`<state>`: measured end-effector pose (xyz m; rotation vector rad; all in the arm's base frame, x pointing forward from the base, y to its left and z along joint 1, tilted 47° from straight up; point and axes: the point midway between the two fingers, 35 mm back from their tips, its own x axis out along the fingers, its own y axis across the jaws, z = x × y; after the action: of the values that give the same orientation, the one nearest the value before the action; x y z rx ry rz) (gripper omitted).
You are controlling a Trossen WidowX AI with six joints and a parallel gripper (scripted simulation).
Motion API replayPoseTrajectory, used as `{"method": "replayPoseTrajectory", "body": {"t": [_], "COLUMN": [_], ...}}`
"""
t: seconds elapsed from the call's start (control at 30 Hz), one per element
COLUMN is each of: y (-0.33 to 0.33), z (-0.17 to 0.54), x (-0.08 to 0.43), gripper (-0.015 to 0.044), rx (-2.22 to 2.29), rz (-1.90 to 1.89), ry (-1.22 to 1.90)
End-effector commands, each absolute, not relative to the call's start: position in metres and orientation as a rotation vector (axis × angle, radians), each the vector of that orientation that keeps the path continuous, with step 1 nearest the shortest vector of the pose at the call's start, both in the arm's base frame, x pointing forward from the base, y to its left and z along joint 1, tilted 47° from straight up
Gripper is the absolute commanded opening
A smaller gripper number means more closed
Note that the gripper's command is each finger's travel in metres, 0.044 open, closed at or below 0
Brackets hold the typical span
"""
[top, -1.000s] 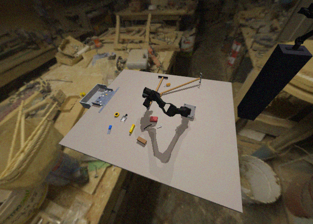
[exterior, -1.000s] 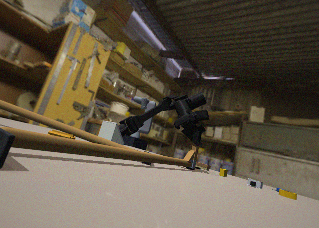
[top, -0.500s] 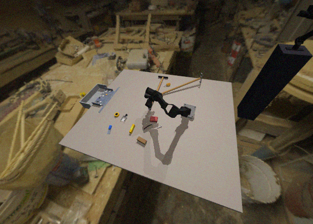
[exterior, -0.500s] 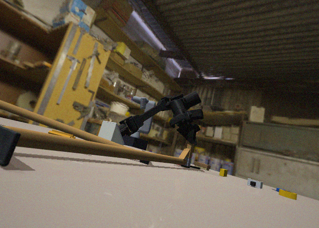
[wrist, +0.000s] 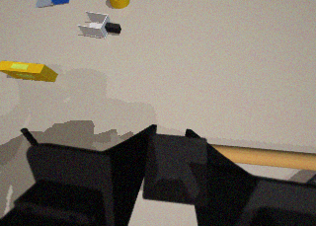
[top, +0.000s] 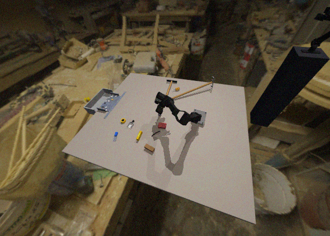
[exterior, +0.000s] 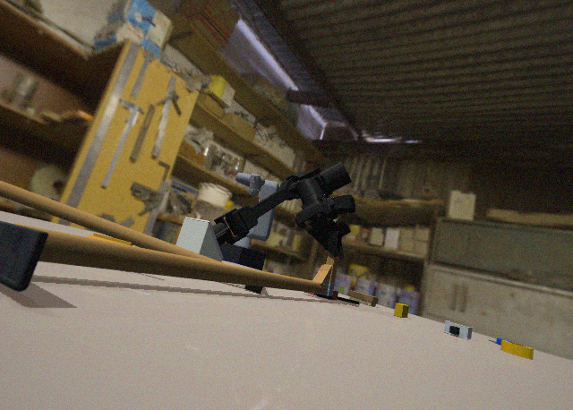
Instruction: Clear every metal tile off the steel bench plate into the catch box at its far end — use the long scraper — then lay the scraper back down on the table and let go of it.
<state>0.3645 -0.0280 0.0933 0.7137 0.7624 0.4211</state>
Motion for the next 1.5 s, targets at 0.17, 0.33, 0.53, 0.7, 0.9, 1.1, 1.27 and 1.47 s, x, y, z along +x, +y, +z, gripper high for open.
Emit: {"method": "replayPoseTrajectory", "body": {"t": [0.17,0.33,0.53,0.7,0.9,1.1,1.27,1.47], "y": [-0.031,-0.031,-0.030,-0.030,-0.029,-0.029,-0.033,-0.045], "z": [0.085,0.084,0.082,0.083,0.086,0.086,0.089,0.099], "x": [0.346,0.338,0.333,0.334,0.336,0.336,0.337,0.339], "gripper": [0.0000,0.0000,0.0000,0.0000,0.0131,0.0289,0.0420,0.0440], "rx": [0.712,0.704,0.684,0.680,0.679,0.679,0.673,0.662], "rz": [0.422,0.437,0.472,0.478,0.480,0.480,0.486,0.502], "ry": [0.760,0.752,0.734,0.731,0.729,0.729,0.730,0.729]}}
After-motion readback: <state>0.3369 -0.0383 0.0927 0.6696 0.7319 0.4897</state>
